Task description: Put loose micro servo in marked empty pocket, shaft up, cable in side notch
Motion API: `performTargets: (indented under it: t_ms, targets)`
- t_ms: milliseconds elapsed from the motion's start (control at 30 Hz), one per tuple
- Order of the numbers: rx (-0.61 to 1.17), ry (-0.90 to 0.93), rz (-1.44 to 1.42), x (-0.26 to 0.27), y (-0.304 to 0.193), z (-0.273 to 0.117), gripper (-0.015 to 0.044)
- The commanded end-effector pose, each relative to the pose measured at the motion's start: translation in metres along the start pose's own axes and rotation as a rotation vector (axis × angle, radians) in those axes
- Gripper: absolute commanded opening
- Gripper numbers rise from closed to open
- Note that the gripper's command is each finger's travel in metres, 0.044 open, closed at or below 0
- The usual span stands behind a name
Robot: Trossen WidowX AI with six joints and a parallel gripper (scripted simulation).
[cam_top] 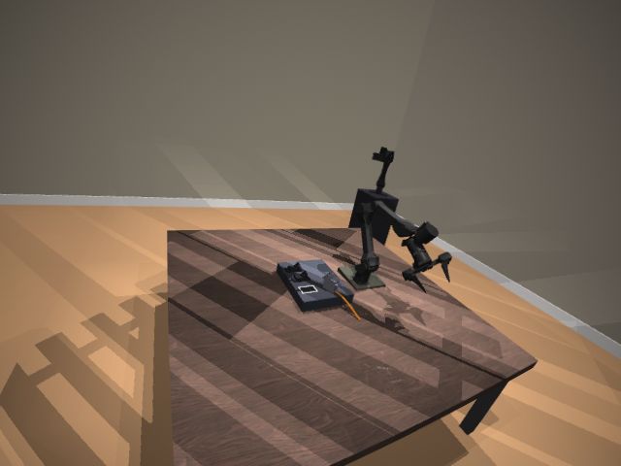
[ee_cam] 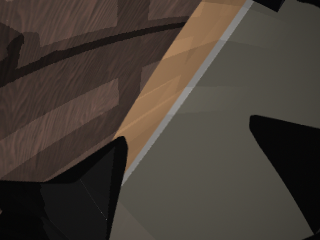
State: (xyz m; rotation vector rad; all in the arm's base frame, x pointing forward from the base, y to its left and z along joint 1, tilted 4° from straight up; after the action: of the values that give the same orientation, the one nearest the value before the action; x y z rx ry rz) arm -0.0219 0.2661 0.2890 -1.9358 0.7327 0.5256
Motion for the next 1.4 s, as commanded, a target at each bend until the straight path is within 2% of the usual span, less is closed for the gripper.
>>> performTargets:
  t_ms: [0,667,1367]
  targets:
    - [0.003,0.075,0.065,0.015,-0.011,0.004,0.044]
    - [0.066,0.506,0.508,0.115,-0.059,-0.012,0.044]
    - [0.164,0.882,1.076,0.207,-0.078,-0.073,0.044]
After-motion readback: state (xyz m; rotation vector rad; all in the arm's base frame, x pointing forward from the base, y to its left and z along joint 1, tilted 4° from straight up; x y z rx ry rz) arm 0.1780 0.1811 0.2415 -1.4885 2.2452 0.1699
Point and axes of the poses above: the point midway between the two fingers, 35 mm back from their tips, its own z axis out along the fingers, its own x axis across the jaws, y = z × x, the point moved 6 cm from there along -z, back along the fingers, and after that the axes turned 3 degrees about -z, right-handed, at the moved point
